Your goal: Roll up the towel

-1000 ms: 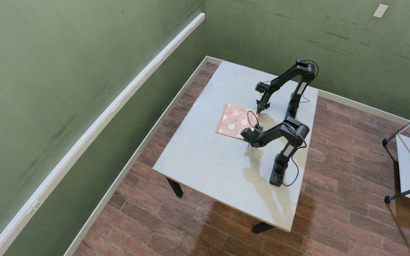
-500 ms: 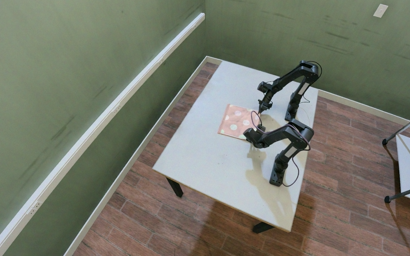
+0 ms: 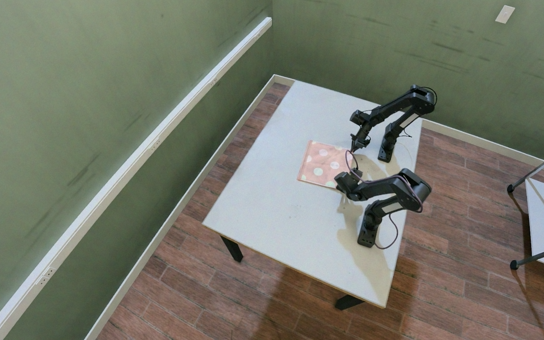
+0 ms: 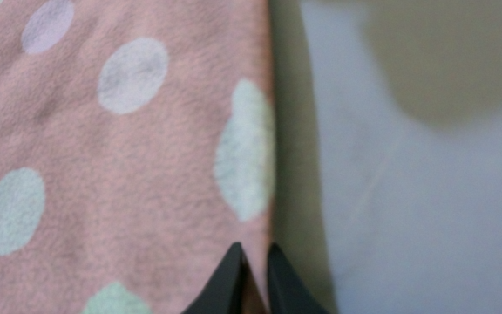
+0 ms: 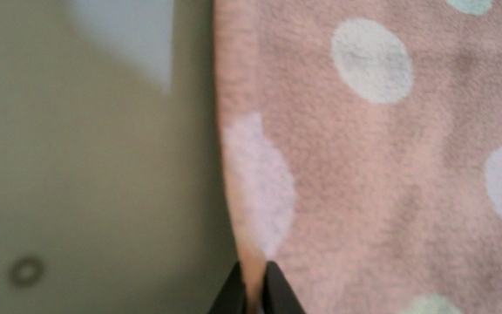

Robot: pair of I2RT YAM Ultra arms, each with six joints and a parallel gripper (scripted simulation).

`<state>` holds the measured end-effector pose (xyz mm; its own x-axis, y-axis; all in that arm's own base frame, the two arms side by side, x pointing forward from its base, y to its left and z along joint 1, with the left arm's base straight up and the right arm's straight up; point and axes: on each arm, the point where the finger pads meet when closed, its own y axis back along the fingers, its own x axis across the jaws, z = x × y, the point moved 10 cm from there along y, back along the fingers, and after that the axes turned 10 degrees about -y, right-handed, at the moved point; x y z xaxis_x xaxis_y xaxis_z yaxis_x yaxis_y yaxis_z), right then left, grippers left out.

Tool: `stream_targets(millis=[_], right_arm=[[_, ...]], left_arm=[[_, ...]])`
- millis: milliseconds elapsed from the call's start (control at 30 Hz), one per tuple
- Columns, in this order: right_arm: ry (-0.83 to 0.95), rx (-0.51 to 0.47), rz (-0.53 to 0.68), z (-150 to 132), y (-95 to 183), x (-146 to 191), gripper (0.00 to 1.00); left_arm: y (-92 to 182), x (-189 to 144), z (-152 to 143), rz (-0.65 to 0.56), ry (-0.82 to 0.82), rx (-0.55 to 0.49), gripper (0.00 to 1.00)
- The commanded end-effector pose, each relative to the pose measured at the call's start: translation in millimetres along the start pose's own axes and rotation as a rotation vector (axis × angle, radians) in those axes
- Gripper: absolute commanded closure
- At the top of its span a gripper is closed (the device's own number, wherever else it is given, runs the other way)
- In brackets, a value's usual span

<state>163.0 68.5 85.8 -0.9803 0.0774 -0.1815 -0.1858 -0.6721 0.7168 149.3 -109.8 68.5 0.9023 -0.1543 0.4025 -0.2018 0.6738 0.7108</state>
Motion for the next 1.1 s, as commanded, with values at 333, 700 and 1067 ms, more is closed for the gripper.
stream_targets(millis=[333,700,1067], right_arm=[[-0.034,0.031,0.017,-1.5,10.8,42.8,0.94],[-0.049,0.028,0.03,-0.6,13.1,46.6,0.94],[-0.178,0.005,0.14,5.0,21.5,31.3,0.94]], left_arm=[[9.9,-39.9,9.9,-0.018,0.047,0.039,0.91],[12.2,-43.1,12.2,-0.029,0.062,0.032,0.91],[20.8,-26.9,12.3,-0.123,0.193,-0.028,0.91]])
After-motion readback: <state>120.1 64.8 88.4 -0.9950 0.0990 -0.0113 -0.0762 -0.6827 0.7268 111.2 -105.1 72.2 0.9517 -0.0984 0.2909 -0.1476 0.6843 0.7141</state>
